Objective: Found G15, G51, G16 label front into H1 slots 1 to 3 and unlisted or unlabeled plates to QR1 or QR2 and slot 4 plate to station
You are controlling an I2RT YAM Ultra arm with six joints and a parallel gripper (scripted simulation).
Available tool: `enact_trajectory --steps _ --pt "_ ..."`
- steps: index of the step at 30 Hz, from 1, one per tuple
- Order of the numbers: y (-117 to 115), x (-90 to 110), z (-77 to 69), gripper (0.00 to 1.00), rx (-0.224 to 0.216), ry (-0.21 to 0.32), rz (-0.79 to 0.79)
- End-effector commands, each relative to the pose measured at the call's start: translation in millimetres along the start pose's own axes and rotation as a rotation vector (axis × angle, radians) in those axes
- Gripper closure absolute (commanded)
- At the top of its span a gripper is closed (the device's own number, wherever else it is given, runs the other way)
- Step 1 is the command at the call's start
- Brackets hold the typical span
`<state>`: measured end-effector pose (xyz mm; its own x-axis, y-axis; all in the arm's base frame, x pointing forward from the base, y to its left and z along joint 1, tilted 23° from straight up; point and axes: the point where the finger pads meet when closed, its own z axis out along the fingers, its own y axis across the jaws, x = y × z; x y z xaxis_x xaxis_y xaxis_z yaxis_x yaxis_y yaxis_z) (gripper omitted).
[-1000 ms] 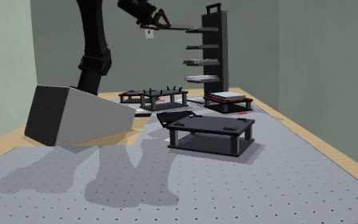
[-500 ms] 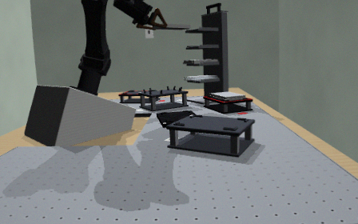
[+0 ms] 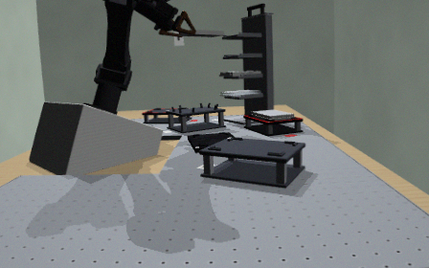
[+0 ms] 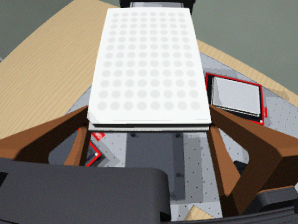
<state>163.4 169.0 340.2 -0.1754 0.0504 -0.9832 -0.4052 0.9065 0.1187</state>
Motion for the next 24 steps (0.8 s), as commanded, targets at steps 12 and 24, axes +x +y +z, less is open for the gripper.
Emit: enact_trajectory --steps 12,24 --pt "-7 8 -12.0 0.14 0.030 -0.008 0.007" --pt "-6 19 -22.5 0.14 0.031 -0.007 0.006"
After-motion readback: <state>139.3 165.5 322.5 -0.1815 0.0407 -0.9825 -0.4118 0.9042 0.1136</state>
